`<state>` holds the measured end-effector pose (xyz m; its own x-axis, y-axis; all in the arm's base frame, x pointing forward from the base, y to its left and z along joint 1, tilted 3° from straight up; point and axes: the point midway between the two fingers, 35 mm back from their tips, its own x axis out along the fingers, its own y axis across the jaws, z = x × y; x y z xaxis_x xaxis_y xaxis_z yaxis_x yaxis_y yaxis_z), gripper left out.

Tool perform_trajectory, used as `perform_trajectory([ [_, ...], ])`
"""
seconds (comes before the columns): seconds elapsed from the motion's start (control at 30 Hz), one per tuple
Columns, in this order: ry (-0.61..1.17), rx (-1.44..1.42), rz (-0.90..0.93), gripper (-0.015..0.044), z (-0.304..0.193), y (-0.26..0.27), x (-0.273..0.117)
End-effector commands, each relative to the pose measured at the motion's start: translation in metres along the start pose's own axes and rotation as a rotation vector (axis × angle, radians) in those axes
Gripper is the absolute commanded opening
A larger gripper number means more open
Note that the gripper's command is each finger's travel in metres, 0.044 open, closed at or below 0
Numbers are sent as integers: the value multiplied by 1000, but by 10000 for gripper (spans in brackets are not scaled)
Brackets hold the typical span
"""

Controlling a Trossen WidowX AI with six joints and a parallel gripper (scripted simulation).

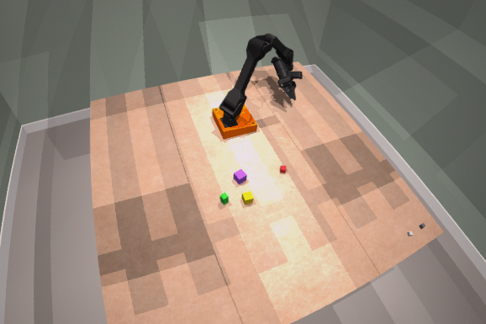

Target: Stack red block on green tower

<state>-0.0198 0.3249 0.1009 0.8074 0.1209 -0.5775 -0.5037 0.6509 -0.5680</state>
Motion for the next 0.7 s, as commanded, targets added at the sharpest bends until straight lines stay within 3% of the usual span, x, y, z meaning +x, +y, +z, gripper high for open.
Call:
perform_trajectory([
  [0.0,88,51,-22,440,3,-12,22],
  [0.67,540,376,-79,440,2,-86,128],
])
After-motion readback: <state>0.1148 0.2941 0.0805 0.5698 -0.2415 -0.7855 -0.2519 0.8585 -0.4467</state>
